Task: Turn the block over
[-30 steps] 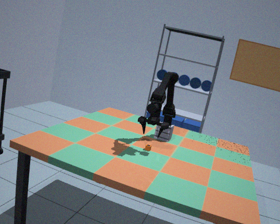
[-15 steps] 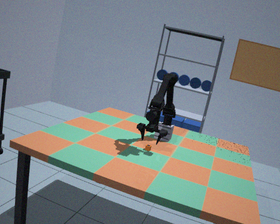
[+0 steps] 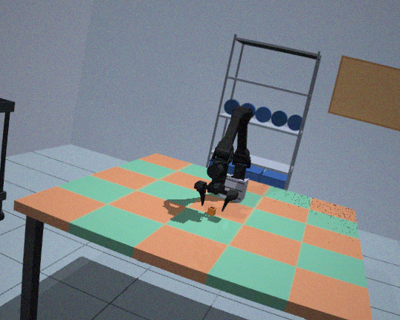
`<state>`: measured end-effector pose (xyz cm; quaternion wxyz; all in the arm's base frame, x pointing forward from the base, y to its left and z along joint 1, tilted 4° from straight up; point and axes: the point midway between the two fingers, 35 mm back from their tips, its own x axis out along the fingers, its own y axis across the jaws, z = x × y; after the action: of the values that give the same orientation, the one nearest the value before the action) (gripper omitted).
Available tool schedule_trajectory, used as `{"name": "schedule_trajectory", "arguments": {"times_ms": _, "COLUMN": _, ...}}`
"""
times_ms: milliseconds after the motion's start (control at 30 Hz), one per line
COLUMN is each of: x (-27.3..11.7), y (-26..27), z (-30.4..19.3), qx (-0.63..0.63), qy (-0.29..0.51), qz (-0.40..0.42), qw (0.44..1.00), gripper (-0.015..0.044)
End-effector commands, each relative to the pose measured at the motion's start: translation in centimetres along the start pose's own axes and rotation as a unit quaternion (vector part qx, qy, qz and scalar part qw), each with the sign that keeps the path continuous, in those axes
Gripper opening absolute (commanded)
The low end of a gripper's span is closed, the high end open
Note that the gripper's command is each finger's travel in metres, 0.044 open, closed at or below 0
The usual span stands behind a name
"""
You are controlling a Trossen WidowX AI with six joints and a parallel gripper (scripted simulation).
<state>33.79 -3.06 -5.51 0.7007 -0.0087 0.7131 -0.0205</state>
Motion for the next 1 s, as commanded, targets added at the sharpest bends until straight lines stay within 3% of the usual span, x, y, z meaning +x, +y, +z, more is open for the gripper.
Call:
{"name": "schedule_trajectory", "arguments": {"times_ms": 0, "x": 0.78, "y": -0.07, "z": -0.26, "qx": 0.0, "qy": 0.005, "qz": -0.002, "qw": 1.0, "gripper": 0.044}}
{"name": "schedule_trajectory", "arguments": {"times_ms": 200, "x": 1.51, "y": -0.07, "z": -0.31, "qx": 0.0, "qy": 0.005, "qz": -0.002, "qw": 1.0, "gripper": 0.044}}
{"name": "schedule_trajectory", "arguments": {"times_ms": 567, "x": 1.51, "y": -0.07, "z": -0.31, "qx": 0.0, "qy": 0.005, "qz": -0.002, "qw": 1.0, "gripper": 0.0151}}
{"name": "schedule_trajectory", "arguments": {"times_ms": 967, "x": 1.51, "y": -0.07, "z": -0.31, "qx": 0.0, "qy": 0.005, "qz": -0.002, "qw": 1.0, "gripper": 0.0071}}
